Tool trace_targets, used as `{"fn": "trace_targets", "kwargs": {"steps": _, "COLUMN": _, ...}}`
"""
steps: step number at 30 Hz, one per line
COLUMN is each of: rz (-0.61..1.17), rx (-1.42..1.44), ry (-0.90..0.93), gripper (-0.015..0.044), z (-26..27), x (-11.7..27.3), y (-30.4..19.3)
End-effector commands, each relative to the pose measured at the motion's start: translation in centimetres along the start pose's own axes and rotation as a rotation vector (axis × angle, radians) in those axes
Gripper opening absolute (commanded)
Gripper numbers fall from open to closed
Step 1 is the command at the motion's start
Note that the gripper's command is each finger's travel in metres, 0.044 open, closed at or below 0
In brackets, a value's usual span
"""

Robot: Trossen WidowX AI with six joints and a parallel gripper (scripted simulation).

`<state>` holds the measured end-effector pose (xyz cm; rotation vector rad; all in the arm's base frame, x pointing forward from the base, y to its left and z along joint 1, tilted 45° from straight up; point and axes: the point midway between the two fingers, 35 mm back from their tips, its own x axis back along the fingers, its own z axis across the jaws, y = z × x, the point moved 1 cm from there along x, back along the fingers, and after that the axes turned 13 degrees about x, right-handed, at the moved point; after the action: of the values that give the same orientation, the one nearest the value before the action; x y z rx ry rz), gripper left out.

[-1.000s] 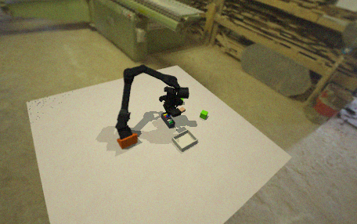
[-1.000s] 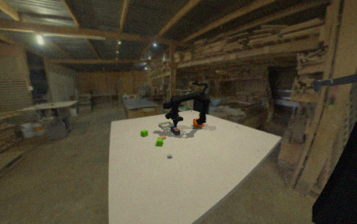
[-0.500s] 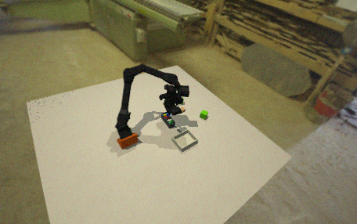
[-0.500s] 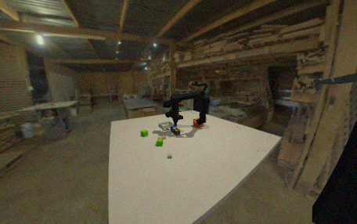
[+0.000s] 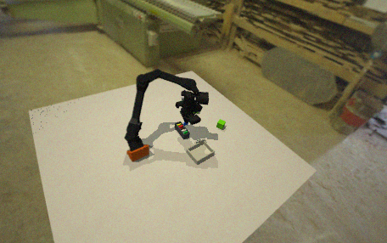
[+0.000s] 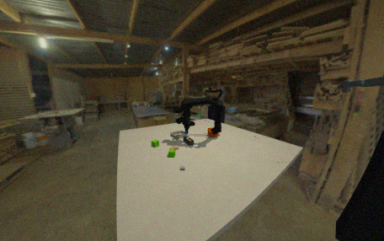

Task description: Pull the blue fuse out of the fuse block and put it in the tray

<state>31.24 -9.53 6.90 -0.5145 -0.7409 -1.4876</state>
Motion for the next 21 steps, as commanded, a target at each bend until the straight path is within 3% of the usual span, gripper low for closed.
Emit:
{"fn": "trace_targets", "kwargs": {"steps": 1, "rz": 0.006, "rx": -0.006, "ry": -0.003, "gripper": 0.0000, "z": -2.1, "x": 0.1, "y": -0.1}}
{"fn": "trace_targets", "kwargs": {"steps": 21, "rz": 0.006, "rx": -0.005, "ry": -0.009, "gripper": 0.0000, "z": -13.4, "x": 0.3, "y": -2.2}}
